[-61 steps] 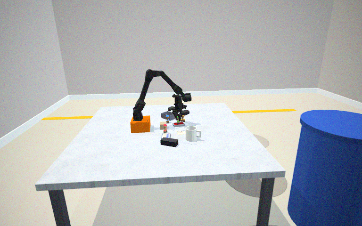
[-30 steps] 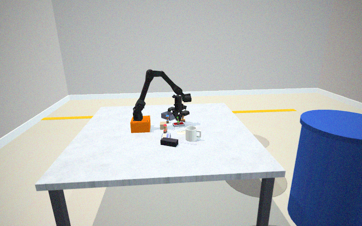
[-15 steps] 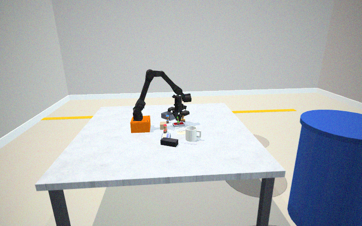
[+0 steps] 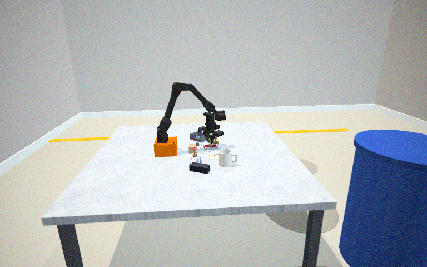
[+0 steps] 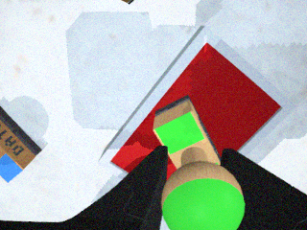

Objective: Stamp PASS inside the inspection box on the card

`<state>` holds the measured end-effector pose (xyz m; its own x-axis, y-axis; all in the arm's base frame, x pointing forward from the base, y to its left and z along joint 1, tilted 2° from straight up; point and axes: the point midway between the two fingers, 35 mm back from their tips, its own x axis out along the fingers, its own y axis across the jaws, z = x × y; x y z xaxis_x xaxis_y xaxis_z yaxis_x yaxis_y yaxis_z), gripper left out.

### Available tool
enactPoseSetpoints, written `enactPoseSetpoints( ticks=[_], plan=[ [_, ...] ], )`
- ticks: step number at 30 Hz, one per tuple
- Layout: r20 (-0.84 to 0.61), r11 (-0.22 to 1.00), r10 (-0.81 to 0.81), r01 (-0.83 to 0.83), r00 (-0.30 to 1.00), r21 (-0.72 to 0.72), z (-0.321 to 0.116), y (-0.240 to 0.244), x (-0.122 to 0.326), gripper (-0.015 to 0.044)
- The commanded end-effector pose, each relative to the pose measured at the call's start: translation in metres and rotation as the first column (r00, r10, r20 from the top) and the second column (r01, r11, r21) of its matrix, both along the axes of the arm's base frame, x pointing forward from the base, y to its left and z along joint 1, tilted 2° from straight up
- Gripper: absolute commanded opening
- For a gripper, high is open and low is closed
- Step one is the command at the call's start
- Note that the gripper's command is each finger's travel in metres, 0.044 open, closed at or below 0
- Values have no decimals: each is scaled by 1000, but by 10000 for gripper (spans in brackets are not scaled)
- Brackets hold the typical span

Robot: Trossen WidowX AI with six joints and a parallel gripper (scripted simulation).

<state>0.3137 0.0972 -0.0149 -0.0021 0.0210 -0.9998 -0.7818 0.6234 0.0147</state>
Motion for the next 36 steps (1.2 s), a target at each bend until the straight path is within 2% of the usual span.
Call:
enactPoseSetpoints(
  ticks=[1,36],
  plan=[
    [6,1000,0,0,1000,-3,-1,0,1,0],
    [6,1000,0,0,1000,-3,10,0,2,0]
  ],
)
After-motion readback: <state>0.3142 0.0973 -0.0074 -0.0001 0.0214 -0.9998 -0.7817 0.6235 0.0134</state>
